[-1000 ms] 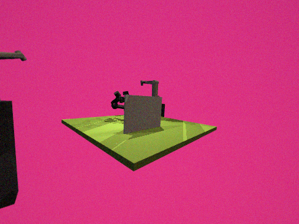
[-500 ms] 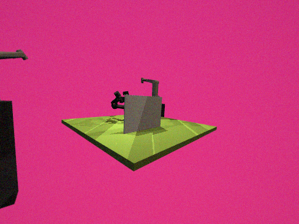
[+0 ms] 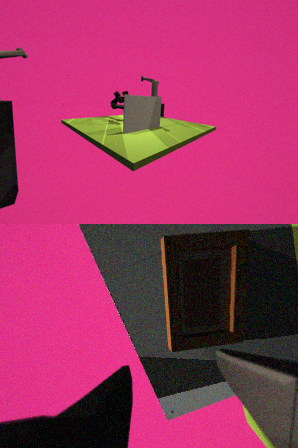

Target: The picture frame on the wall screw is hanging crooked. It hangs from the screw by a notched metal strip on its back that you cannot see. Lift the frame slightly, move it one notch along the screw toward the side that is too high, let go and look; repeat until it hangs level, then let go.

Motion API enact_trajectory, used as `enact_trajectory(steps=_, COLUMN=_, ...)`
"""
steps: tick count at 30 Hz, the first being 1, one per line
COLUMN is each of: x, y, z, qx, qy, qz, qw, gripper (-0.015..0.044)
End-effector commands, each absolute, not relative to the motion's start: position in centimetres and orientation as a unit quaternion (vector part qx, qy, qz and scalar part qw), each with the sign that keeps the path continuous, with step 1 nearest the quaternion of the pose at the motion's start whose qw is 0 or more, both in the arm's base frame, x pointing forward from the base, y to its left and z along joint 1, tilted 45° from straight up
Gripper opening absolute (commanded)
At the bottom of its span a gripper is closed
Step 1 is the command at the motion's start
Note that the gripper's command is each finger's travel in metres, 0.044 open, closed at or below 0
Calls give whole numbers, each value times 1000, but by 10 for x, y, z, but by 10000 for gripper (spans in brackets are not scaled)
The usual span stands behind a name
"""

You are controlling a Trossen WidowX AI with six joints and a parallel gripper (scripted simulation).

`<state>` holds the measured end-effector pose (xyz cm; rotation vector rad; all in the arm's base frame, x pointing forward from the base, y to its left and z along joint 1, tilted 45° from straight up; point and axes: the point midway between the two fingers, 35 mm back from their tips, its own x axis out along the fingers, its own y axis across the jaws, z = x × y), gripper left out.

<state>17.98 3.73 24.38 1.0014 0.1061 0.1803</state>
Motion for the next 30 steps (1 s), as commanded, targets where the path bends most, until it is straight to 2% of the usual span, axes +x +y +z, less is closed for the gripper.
enact_trajectory(steps=1, x=180, y=37, z=244, qx=477, qy=50, qz=84, qw=874, gripper=260)
enact_trajectory(steps=20, x=181, y=37, z=244, qx=479, qy=51, qz=86, qw=872, gripper=260)
enact_trajectory(steps=30, x=247, y=23, z=235, qx=500, qy=48, qz=92, qw=860, gripper=260)
